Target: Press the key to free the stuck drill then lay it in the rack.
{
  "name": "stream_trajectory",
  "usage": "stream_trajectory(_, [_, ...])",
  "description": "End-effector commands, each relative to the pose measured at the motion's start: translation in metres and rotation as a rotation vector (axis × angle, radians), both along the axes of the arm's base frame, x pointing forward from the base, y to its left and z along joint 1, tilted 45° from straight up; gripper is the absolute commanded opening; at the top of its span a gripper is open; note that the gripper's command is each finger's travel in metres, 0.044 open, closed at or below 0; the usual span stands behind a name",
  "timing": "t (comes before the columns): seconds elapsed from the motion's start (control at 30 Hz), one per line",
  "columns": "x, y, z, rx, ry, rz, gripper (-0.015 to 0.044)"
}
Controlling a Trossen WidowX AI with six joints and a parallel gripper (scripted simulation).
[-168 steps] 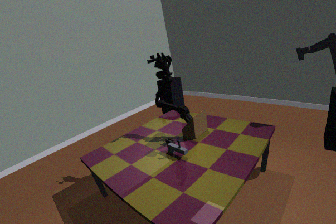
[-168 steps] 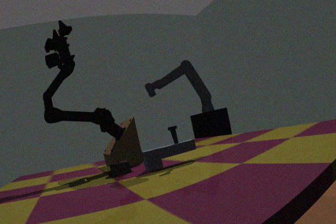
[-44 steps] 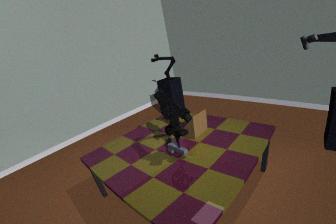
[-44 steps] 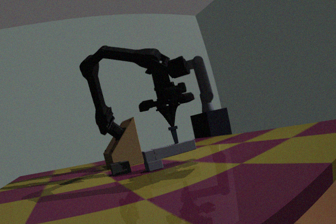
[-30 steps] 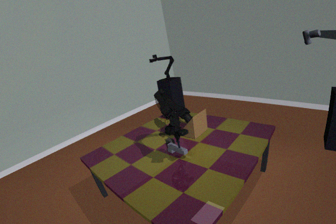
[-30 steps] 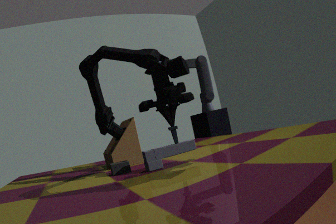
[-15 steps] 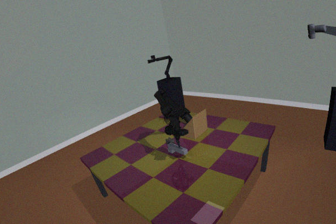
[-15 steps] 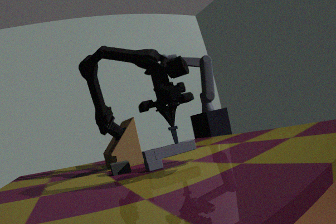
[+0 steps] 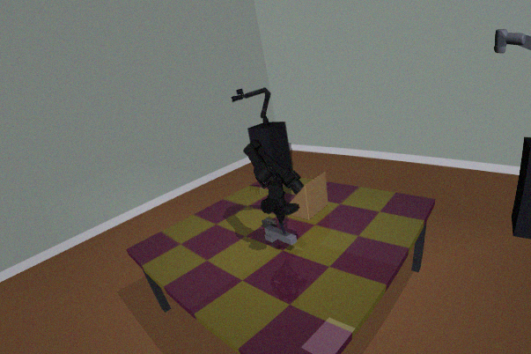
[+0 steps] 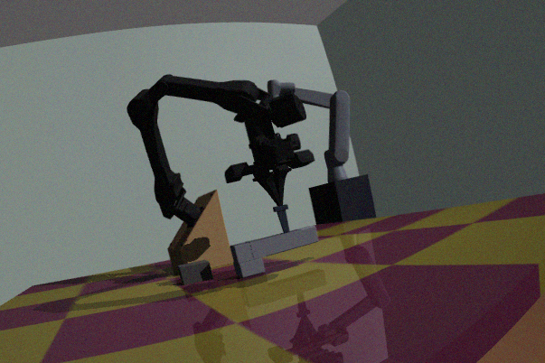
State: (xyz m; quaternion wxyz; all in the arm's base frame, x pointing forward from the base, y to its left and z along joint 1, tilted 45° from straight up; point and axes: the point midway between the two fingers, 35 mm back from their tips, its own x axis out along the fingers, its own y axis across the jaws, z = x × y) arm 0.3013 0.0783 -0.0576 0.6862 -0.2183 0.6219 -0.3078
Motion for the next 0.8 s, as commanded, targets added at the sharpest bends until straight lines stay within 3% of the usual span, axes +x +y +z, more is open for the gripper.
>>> stream_trajectory(0.0, [-0.0065,-0.0153,-0.0160,-0.011,0.037,-0.031,0.0000])
stream_trajectory(0.77, [-0.0062,-0.0223,-0.0220,-0.012,0.037,-0.031,0.0000])
